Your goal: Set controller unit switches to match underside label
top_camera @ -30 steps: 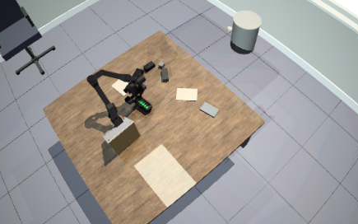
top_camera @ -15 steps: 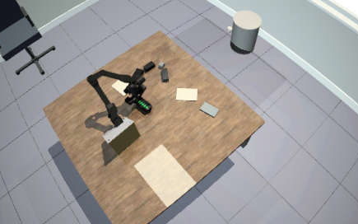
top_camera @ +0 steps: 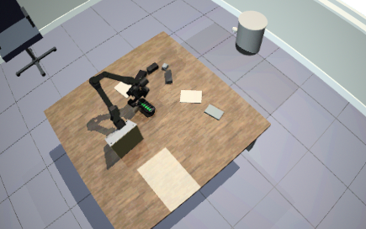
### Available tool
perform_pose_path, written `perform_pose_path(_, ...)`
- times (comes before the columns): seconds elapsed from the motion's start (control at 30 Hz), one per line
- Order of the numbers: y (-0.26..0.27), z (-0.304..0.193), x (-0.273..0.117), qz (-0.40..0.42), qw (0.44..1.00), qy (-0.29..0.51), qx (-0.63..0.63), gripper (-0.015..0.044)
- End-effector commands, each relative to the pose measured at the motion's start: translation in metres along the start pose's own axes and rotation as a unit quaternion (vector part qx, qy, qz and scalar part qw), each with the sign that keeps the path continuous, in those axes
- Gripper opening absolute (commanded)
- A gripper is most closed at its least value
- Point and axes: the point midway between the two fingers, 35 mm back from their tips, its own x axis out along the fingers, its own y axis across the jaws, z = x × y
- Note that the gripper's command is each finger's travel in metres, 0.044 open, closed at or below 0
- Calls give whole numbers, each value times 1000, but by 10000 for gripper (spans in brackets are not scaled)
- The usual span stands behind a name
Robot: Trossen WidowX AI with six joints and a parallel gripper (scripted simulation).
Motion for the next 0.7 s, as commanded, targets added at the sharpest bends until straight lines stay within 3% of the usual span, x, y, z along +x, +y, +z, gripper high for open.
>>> perform_pose_path(0.0, 0, 0, 0, 0, 1000, 0, 0, 440)
perform_pose_path(0.27, 1, -59, -40, 0, 1000, 3, 0, 440)
perform_pose_path(0.67, 1, -61, -41, 0, 1000, 3, 0, 440)
